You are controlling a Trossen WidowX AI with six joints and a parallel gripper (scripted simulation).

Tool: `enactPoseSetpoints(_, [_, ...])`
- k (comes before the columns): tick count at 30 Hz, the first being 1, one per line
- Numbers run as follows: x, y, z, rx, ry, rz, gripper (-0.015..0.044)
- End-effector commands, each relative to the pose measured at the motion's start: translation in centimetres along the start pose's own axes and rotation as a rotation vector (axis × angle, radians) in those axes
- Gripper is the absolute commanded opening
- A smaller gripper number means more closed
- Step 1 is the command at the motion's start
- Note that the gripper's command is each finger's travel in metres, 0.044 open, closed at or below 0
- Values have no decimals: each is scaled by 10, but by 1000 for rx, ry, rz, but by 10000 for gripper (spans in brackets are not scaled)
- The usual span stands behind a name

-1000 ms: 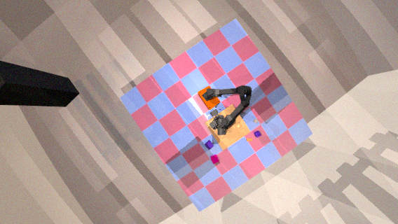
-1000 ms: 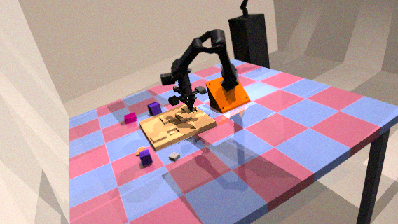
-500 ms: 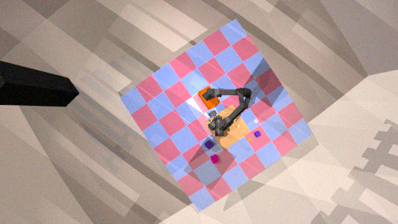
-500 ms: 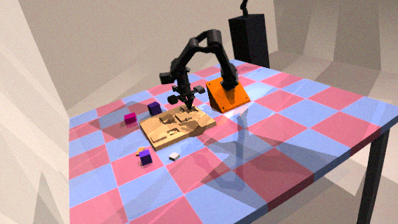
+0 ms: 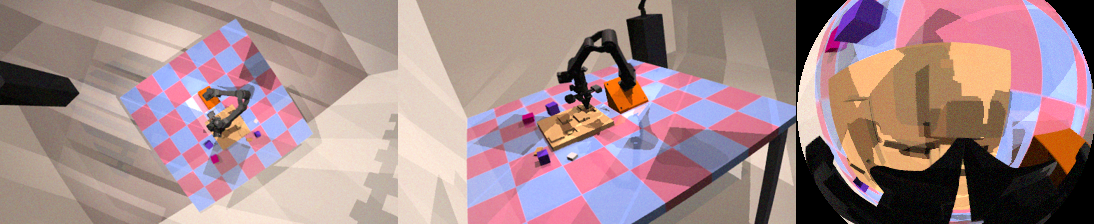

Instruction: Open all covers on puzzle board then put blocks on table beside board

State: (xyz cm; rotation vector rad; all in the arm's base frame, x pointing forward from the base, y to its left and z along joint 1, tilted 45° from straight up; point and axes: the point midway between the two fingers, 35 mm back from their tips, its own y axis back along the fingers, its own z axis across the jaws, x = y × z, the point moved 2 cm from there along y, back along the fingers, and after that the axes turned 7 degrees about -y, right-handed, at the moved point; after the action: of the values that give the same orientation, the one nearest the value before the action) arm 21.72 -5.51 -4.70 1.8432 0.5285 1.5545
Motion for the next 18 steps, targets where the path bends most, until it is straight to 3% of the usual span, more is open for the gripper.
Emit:
enactPoseSetpoints(1, [-5, 4, 0, 2, -1, -9, 0])
enactPoseSetpoints(18, [-7, 25, 1, 1, -1, -11, 0])
